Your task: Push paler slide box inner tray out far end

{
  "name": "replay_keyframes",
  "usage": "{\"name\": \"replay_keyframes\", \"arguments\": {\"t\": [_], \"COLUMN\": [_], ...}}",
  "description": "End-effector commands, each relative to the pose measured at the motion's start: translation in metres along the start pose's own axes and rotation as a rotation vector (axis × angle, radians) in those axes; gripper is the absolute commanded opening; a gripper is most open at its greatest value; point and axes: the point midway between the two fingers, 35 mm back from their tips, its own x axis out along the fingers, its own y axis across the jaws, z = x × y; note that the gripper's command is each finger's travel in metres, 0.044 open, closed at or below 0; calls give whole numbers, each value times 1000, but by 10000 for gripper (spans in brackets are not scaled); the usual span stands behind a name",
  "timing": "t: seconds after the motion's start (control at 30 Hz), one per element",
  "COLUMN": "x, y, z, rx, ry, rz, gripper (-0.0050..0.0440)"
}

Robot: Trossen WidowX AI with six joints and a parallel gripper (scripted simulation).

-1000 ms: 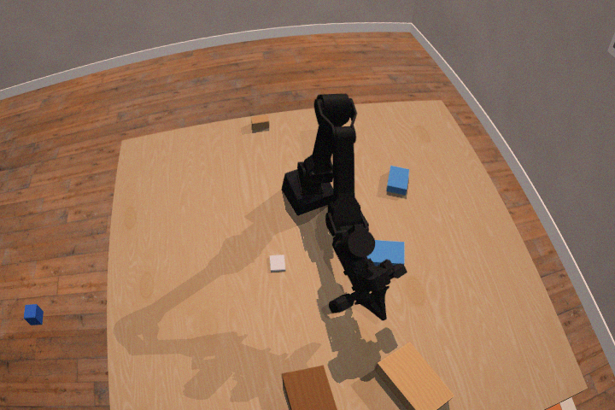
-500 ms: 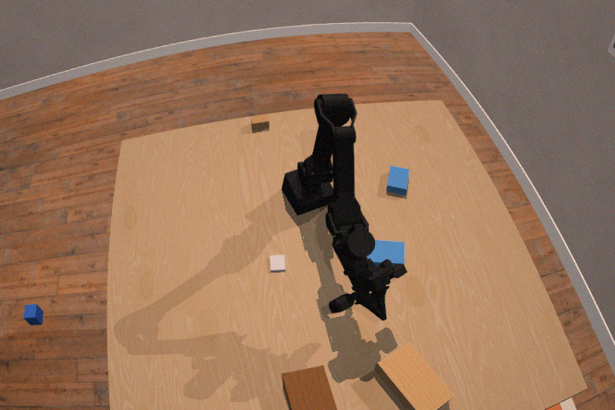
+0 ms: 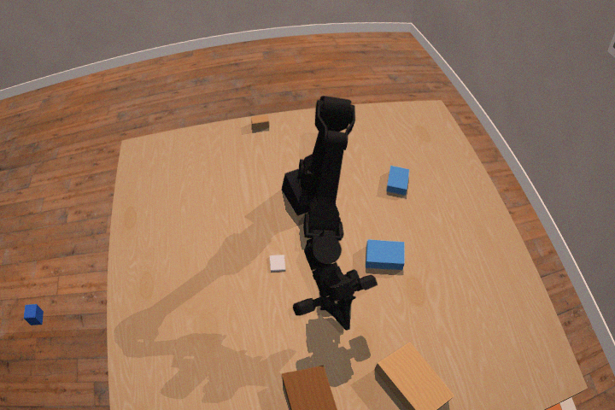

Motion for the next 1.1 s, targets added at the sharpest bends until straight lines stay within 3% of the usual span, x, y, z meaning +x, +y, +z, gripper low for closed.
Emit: {"name": "replay_keyframes", "arguments": {"t": [0.0,0.07,0.23,1.07], "x": [-14,-25,-34,-36], "y": [-62,-88,-108,-106], "z": [2,-3,-7,-8], "rx": [38,59,73,71], "ry": [-21,-24,-26,-25], "rz": [-88,-124,-151,-154], "gripper": [-50,-50,-50,-50]}}
